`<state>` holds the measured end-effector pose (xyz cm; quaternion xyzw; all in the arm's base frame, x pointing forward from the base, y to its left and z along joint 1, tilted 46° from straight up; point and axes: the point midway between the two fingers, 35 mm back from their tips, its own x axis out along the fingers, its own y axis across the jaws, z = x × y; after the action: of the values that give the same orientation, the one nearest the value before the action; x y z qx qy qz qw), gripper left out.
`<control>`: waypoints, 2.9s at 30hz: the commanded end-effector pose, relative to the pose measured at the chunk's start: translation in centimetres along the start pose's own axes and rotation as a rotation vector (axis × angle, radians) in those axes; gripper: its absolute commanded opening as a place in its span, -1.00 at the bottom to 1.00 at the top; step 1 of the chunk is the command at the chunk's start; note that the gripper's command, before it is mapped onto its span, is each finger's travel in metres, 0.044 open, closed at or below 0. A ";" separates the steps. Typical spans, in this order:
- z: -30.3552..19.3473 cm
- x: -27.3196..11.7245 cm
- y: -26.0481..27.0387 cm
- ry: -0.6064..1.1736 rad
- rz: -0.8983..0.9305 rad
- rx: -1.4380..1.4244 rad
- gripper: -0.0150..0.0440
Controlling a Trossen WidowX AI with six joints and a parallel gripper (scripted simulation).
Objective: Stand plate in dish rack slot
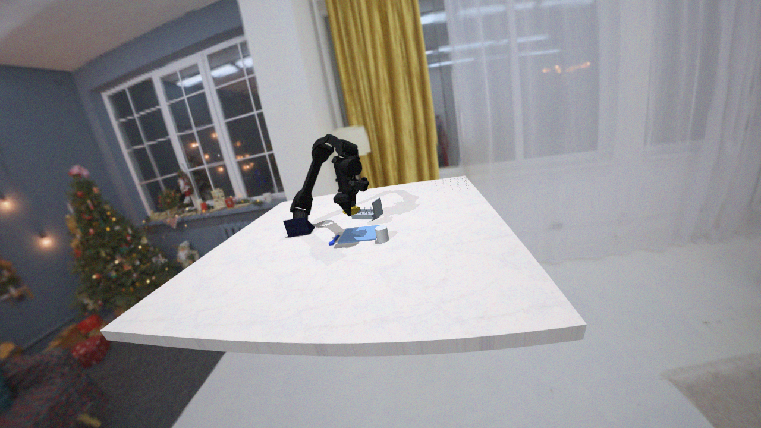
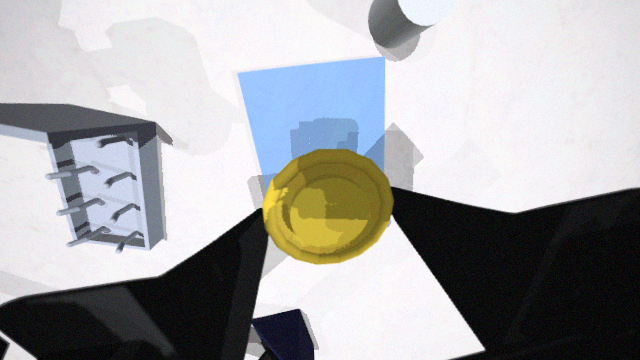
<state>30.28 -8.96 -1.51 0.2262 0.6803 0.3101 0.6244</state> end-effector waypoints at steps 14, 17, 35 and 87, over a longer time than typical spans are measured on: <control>0.1 -3.4 3.2 -0.006 -0.013 0.217 -0.49; 0.0 -3.6 4.6 -0.009 -0.016 0.321 -0.49; -1.5 -4.1 13.0 -0.035 -0.020 0.937 -0.49; -9.7 1.0 22.1 -0.229 -0.309 1.729 -0.49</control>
<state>19.17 5.98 14.37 0.5738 0.6366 -0.4168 0.3030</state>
